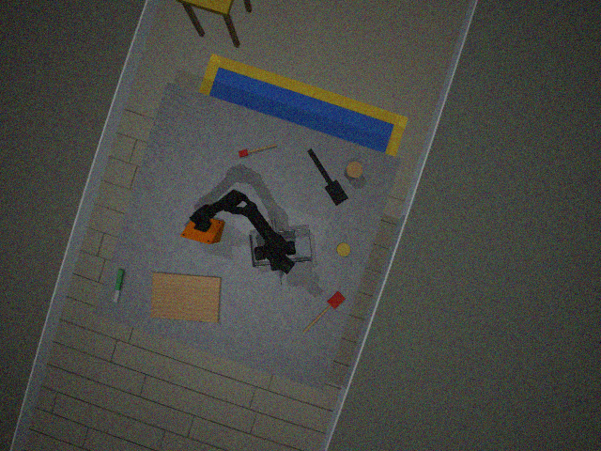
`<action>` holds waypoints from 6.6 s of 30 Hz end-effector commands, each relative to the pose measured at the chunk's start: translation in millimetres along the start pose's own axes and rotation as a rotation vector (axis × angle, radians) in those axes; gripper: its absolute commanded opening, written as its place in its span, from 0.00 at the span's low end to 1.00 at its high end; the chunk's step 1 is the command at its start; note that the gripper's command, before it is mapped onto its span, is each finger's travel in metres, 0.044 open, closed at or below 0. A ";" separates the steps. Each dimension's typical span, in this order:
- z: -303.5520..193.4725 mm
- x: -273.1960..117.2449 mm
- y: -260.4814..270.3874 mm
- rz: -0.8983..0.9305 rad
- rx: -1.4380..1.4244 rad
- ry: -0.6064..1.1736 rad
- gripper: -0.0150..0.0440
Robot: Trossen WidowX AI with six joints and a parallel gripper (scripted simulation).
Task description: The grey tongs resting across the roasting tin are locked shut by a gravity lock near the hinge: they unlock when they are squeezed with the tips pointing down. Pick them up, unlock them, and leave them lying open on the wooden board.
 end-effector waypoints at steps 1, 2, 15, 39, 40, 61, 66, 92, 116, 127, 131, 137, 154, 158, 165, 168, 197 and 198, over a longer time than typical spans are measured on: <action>-0.2 6.3 -1.2 0.001 0.007 0.005 1.00; -0.2 8.0 -1.2 0.001 0.007 0.005 1.00; -1.3 29.1 -1.7 0.002 0.007 0.006 1.00; -1.7 33.9 -0.7 0.001 0.000 0.003 0.40; -1.7 33.9 -0.7 0.001 0.000 0.003 0.39; 2.7 -70.4 1.0 -0.002 0.007 0.001 0.00; -0.5 -92.9 -1.6 -0.002 0.008 0.003 0.00; 80.2 -101.8 -104.2 -0.013 0.431 -0.024 0.00; 133.8 -100.4 -268.5 -0.010 0.957 -0.022 0.00; 121.0 -112.0 -351.6 -0.008 1.230 -0.045 0.00; 112.9 -114.2 -382.1 -0.009 1.334 -0.050 0.00; 97.6 -115.0 -426.8 -0.010 1.488 -0.054 0.00; 50.4 -104.9 -519.6 -0.017 1.834 -0.038 0.00; 51.4 -104.0 -517.9 -0.042 1.835 -0.043 0.00; 62.5 -94.2 -497.2 -0.337 1.835 -0.118 0.00; 67.7 -90.0 -486.6 -0.484 1.822 -0.174 0.00; 95.9 -73.9 -419.0 -1.222 1.569 -0.693 0.00; 95.9 -73.9 -419.0 -1.222 1.569 -0.693 0.00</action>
Point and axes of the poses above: the point midway between the two fingers, 35 mm back from their tips, its own x axis out along the fingers, its own y axis across the jaws, z = x × y, the point moved 8 cm from there along -x, back along the fingers, and after that the axes turned 9 degrees about -x, right-handed, at the moved point
